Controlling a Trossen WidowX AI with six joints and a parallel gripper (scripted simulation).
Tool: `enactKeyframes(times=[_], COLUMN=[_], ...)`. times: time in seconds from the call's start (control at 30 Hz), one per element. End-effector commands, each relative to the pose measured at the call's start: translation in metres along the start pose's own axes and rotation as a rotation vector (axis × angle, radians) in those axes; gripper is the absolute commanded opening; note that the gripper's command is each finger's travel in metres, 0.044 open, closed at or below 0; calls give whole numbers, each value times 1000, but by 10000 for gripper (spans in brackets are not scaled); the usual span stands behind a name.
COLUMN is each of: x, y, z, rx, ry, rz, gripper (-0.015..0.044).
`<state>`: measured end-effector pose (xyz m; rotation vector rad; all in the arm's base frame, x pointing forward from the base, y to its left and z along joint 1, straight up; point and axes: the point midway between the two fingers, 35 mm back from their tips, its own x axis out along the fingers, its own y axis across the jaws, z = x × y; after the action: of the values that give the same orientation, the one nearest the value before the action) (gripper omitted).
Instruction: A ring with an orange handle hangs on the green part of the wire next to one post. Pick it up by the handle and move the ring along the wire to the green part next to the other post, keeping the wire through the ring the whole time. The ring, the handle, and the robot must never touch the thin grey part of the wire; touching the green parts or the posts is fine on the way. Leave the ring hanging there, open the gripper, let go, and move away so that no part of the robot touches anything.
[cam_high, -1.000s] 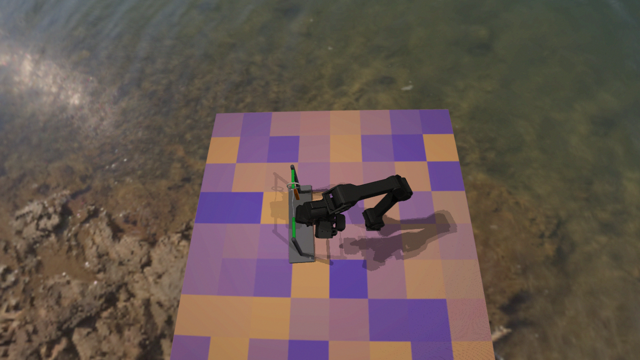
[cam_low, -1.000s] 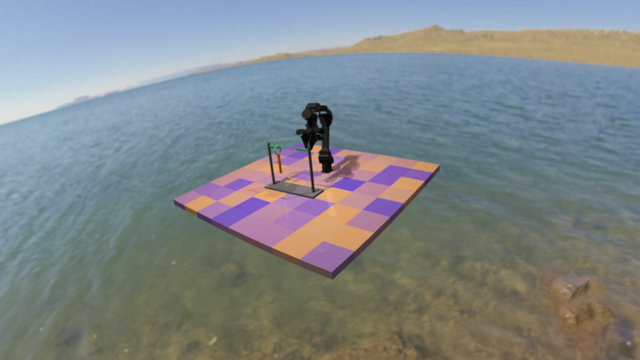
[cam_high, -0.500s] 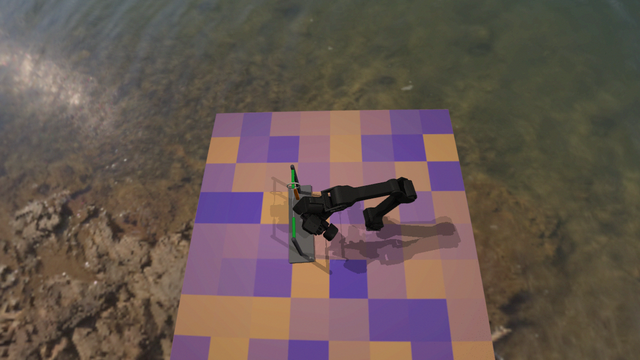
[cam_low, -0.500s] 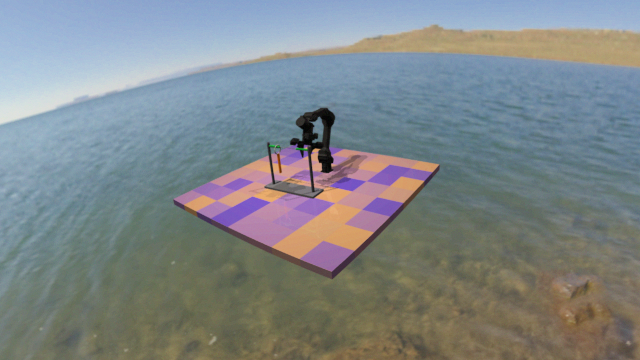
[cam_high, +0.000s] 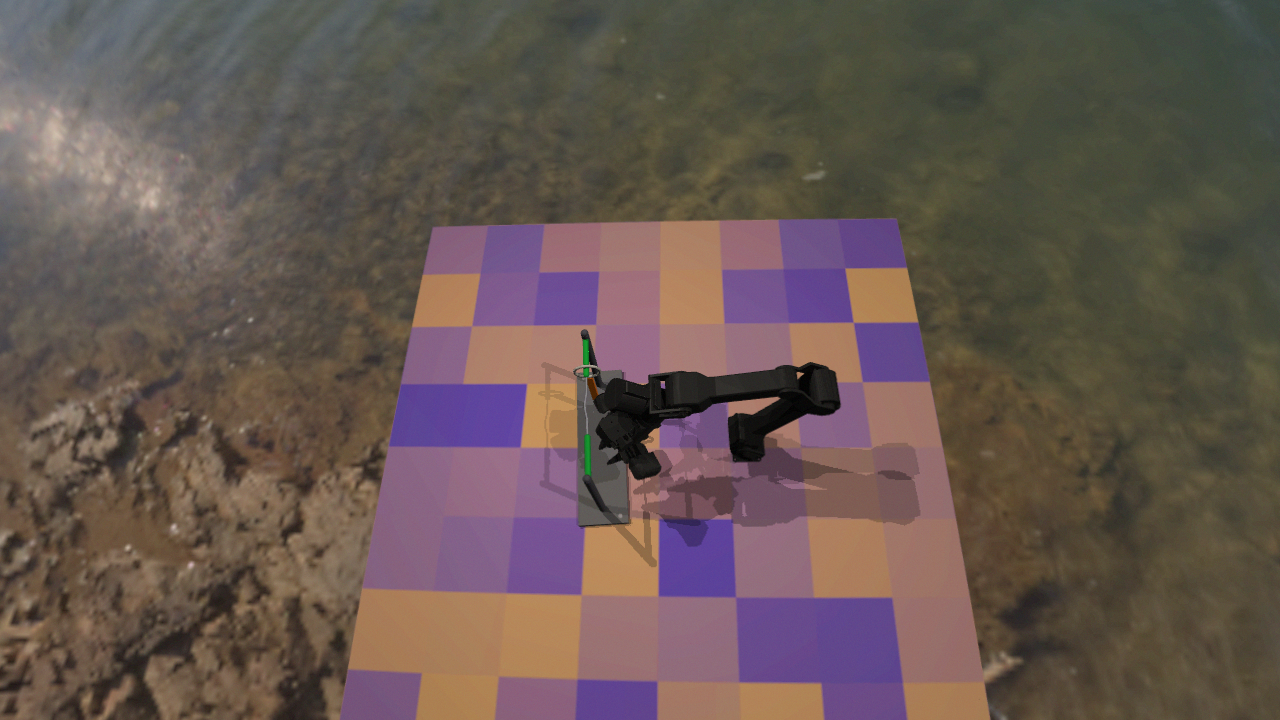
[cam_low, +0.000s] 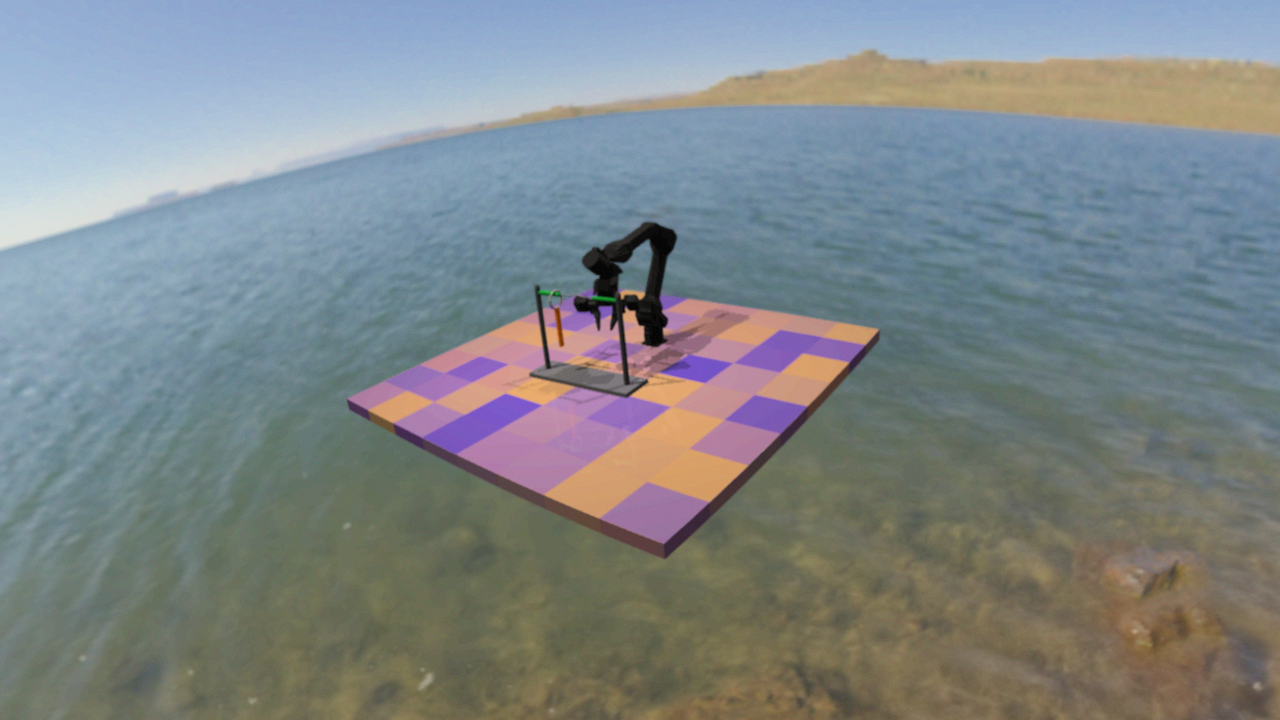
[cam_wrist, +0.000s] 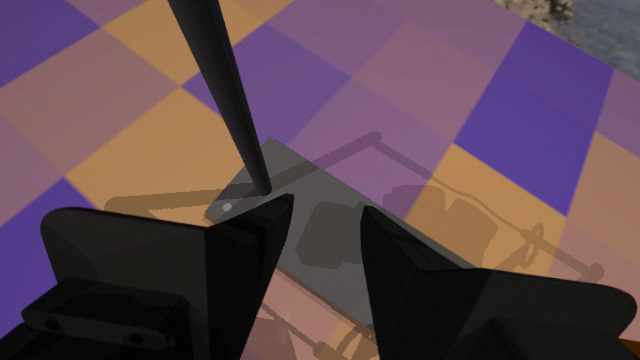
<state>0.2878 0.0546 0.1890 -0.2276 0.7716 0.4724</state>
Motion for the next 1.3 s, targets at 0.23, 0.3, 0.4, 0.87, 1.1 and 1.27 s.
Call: enactKeyframes(times=[0.23, 0.3, 0.4, 0.87, 1.1, 1.27], x=[17, 18, 17, -6, -21, -24], y=[-52, -62, -76, -104, -97, -94], z=[-39, -48, -62, -137, -167, -172], rx=[184, 196, 208, 197, 160, 151], ry=[-182, -218, -272, -493, -568, -580], rz=[-45, -62, -90, -259, -353, -372], gripper=[160, 160, 160, 160, 160, 160])
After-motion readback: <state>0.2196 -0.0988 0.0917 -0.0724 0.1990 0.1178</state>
